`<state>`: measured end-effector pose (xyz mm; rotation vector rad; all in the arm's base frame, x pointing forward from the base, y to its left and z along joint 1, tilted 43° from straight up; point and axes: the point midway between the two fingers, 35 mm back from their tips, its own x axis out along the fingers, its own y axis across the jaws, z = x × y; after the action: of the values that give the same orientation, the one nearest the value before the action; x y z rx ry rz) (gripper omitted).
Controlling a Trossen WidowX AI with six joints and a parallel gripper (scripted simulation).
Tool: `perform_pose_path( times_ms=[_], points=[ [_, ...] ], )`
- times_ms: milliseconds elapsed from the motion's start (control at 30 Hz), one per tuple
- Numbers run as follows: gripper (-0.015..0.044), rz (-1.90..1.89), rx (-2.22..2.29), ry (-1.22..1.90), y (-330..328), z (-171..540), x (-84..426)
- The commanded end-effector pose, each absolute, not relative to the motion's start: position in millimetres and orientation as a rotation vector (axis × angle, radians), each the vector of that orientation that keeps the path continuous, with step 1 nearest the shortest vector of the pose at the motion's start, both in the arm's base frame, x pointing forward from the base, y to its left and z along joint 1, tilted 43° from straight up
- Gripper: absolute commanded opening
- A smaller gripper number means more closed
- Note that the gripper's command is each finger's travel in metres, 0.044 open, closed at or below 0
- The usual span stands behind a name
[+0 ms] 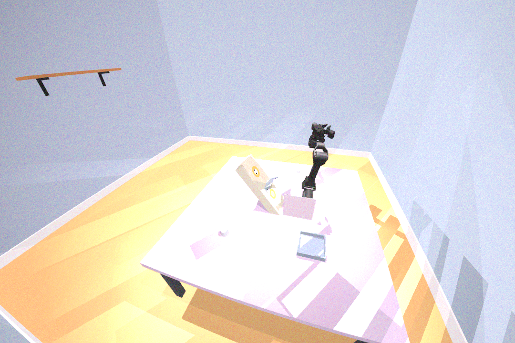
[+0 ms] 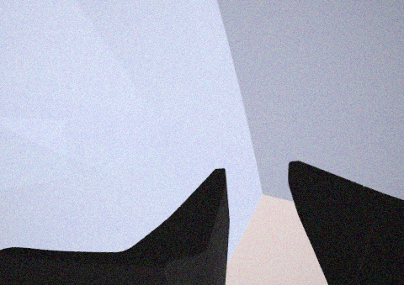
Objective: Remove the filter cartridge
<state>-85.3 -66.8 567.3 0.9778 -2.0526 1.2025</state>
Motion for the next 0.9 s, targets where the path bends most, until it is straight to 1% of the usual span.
perform_pose_path(
  times_ms=[0,200,333,433,633,867],
  points=[
    [0.0096,1.02,1.228,-2.159,-128.7,551.8,-62.3],
    [0.0096,0.67,1.603,-2.172,-197.8,518.9,3.3],
    [0.0096,0.4,1.825,-2.078,-223.7,490.9,61.5],
    [0.0096,0.192,1.961,-1.957,-230.9,467.5,108.7],
    [0.0096,-0.187,2.126,-1.611,-213.8,416.8,200.5],
    [0.0096,-0.518,2.13,-1.119,-149.6,353.3,286.4]
  ],
)
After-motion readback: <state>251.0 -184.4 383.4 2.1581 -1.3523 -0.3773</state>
